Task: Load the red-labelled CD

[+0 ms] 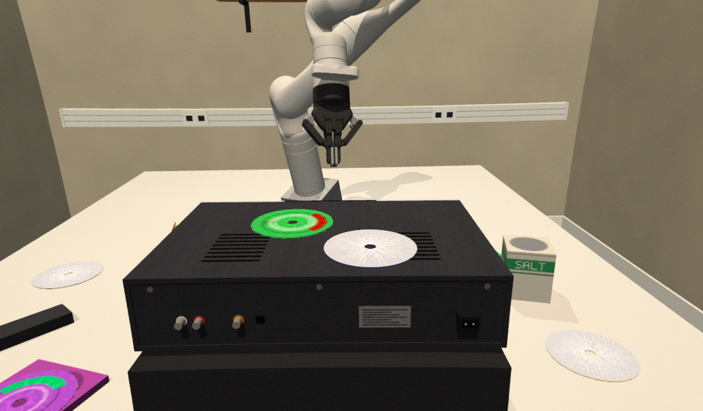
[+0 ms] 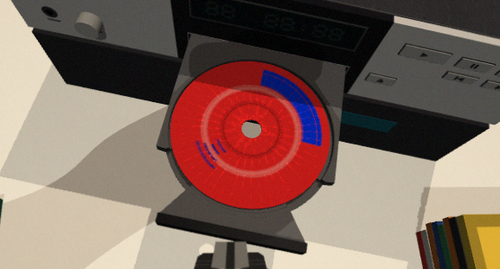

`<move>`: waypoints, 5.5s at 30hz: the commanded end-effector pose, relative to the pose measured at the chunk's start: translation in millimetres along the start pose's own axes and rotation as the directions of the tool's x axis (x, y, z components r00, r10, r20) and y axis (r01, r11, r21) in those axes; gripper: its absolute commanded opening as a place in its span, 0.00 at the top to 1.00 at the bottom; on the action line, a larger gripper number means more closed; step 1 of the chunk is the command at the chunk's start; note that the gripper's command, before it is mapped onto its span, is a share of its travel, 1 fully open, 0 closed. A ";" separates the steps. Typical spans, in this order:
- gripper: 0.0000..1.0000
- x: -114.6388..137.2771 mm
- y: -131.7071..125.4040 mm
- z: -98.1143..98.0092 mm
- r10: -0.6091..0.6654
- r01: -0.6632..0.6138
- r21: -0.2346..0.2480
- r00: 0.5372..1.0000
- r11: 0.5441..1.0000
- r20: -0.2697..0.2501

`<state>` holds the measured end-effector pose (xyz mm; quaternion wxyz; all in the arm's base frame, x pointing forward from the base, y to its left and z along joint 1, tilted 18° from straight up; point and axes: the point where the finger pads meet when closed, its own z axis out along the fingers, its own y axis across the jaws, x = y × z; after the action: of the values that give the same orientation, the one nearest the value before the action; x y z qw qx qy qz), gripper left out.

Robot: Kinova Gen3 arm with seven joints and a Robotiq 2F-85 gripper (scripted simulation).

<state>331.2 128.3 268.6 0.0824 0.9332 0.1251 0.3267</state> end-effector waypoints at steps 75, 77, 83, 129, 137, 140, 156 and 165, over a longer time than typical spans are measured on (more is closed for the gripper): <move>0.90 -7.9 -8.1 2.6 0.201 -0.200 -0.024 0.978 0.979 0.047; 0.90 -10.0 -8.0 4.5 0.204 -0.203 -0.023 0.978 0.979 0.049; 0.90 -15.0 -8.6 15.5 0.205 -0.204 -0.023 0.977 0.979 0.049; 0.90 -39.3 -12.0 75.7 0.203 -0.202 -0.024 0.978 0.979 0.047; 0.90 -39.3 -12.0 75.7 0.203 -0.202 -0.024 0.978 0.979 0.047; 0.90 -39.3 -12.0 75.7 0.203 -0.202 -0.024 0.978 0.979 0.047; 0.90 -38.9 -12.0 75.8 0.202 -0.202 -0.024 0.978 0.979 0.047; 0.90 -32.4 -11.0 78.1 0.199 -0.198 -0.023 0.979 0.980 0.046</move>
<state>349.4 123.6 185.3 0.0601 0.9484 0.0234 0.3104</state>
